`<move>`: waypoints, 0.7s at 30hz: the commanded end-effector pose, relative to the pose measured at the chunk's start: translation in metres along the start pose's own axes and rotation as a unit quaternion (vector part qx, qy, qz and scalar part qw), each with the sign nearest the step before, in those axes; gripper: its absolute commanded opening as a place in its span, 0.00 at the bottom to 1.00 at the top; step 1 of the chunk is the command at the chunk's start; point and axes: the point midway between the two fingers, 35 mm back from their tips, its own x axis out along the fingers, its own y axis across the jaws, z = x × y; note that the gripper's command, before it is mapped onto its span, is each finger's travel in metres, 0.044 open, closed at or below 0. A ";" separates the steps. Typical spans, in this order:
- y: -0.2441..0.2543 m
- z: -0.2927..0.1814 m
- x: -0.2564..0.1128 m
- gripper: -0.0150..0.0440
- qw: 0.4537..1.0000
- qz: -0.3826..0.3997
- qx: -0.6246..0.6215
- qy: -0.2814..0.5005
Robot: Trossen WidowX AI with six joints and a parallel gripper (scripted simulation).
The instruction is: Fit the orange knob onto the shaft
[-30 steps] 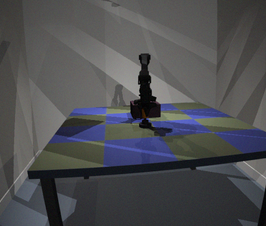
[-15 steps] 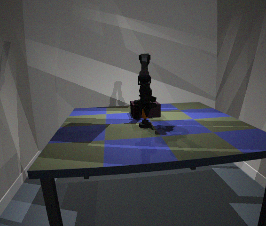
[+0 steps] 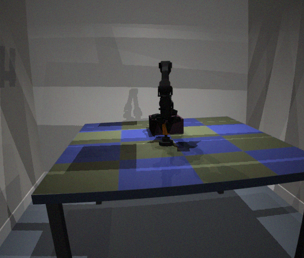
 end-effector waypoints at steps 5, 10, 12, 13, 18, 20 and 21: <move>-0.001 -0.002 -0.002 0.25 1.000 -0.002 -0.008 0.005; -0.003 -0.004 -0.001 0.25 1.000 -0.002 -0.008 0.005; -0.003 -0.004 -0.002 0.25 1.000 -0.002 -0.008 0.005; -0.004 -0.005 -0.003 0.25 1.000 -0.002 -0.008 0.005; -0.004 -0.005 0.000 0.25 1.000 -0.002 -0.008 0.005; -0.004 -0.005 0.002 0.25 1.000 -0.002 -0.008 0.005; -0.004 -0.005 0.001 0.25 1.000 -0.002 -0.008 0.005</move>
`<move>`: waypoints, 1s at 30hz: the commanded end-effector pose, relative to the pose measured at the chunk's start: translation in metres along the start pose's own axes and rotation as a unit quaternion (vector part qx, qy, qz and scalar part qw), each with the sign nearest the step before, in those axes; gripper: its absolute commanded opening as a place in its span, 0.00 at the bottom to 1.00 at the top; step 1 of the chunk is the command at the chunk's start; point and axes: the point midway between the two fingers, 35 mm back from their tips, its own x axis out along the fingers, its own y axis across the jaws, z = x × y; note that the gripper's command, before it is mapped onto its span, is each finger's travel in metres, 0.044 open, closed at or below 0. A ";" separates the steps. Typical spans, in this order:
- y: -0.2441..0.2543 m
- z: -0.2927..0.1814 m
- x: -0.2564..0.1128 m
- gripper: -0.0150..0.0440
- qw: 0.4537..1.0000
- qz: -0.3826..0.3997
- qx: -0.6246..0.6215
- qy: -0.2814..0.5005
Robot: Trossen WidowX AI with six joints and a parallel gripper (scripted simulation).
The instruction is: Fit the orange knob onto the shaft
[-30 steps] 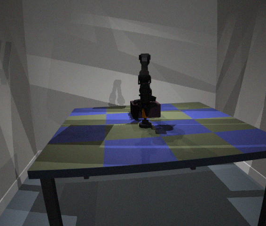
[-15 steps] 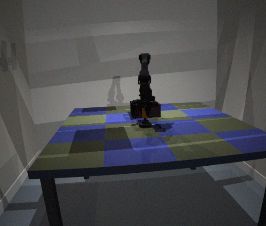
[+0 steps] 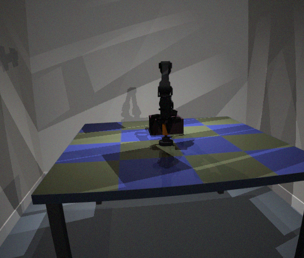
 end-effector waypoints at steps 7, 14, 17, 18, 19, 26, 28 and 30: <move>0.000 -0.001 0.001 0.25 1.000 -0.001 -0.003 0.004; 0.000 0.000 -0.003 0.25 1.000 -0.001 -0.003 0.004; 0.002 0.001 -0.004 0.25 1.000 -0.001 -0.003 0.004; 0.002 0.001 -0.004 0.25 1.000 -0.001 -0.007 0.004; 0.002 0.001 -0.004 0.25 1.000 -0.001 -0.016 0.004; 0.002 0.002 -0.004 0.25 0.994 0.000 -0.107 0.004; 0.002 0.001 -0.003 0.25 0.994 0.000 -0.107 0.004; 0.001 0.001 -0.002 0.25 0.994 0.000 -0.107 0.004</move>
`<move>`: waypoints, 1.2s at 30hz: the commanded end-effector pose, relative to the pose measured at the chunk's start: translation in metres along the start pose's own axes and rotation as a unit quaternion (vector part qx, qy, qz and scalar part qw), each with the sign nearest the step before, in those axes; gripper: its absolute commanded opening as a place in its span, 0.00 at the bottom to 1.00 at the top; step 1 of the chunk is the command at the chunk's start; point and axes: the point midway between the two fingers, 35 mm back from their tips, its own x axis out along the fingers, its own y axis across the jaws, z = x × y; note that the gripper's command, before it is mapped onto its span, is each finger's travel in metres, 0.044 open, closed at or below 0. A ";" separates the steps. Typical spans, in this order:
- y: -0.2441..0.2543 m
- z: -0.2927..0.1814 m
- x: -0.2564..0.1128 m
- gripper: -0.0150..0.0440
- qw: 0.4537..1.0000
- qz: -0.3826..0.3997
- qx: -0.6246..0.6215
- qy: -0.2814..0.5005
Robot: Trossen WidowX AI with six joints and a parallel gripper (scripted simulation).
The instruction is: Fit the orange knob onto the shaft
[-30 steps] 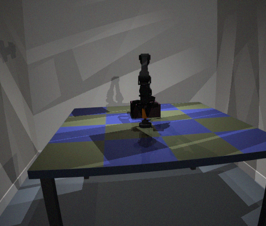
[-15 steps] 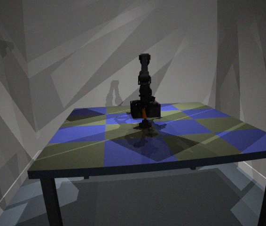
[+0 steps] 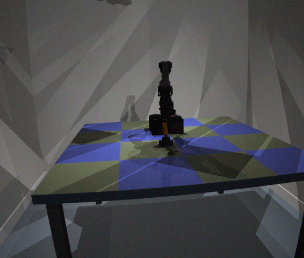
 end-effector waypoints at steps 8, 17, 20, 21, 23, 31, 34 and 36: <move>0.000 -0.001 0.003 0.25 1.000 0.001 -0.008 0.002; 0.000 -0.001 0.003 0.25 1.000 0.001 -0.008 0.002; 0.000 -0.001 0.000 0.25 1.000 0.001 -0.008 0.002; 0.000 -0.001 -0.001 0.25 1.000 0.001 -0.008 0.002; 0.000 -0.002 -0.002 0.25 1.000 0.001 -0.008 0.002; -0.001 -0.003 -0.001 0.25 0.994 0.001 -0.112 0.002; -0.001 -0.003 -0.001 0.25 0.994 0.001 -0.112 0.002; -0.002 -0.003 0.002 0.25 0.994 0.001 -0.112 0.002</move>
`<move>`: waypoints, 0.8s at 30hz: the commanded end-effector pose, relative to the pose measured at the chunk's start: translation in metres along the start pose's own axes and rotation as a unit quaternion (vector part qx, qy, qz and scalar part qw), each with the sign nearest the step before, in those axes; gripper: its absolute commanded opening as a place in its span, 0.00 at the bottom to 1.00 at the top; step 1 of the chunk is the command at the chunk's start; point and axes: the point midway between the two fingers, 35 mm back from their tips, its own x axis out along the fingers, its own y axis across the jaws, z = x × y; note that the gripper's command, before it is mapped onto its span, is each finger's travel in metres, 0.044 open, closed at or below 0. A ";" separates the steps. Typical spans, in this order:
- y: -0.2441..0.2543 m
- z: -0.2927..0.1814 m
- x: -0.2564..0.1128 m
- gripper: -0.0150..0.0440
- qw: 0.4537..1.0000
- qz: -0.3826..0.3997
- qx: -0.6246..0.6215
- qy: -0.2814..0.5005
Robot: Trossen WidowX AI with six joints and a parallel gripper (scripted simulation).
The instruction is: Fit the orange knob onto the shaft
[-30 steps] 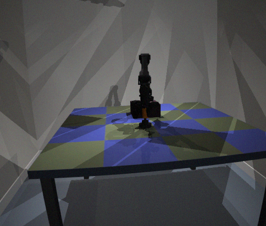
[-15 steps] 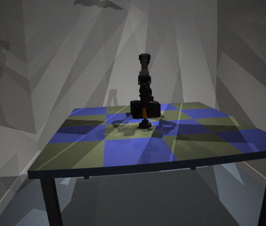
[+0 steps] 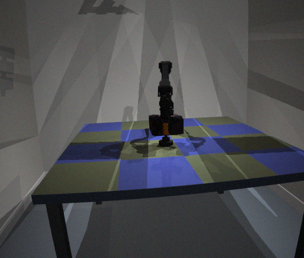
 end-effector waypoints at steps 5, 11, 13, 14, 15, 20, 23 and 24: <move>0.000 -0.002 0.002 0.25 1.000 0.001 -0.008 0.004; 0.000 -0.001 0.002 0.25 1.000 0.001 -0.008 0.004; 0.000 -0.001 0.000 0.25 1.000 0.001 -0.008 0.004; 0.001 0.000 -0.001 0.25 1.000 0.001 -0.008 0.004; 0.001 0.000 -0.002 0.25 1.000 0.001 -0.008 0.004; 0.001 0.002 -0.003 0.25 1.000 0.001 0.019 0.004; 0.001 0.002 -0.003 0.25 0.997 0.000 0.083 0.004; 0.001 0.002 -0.003 0.25 0.993 0.000 0.114 0.004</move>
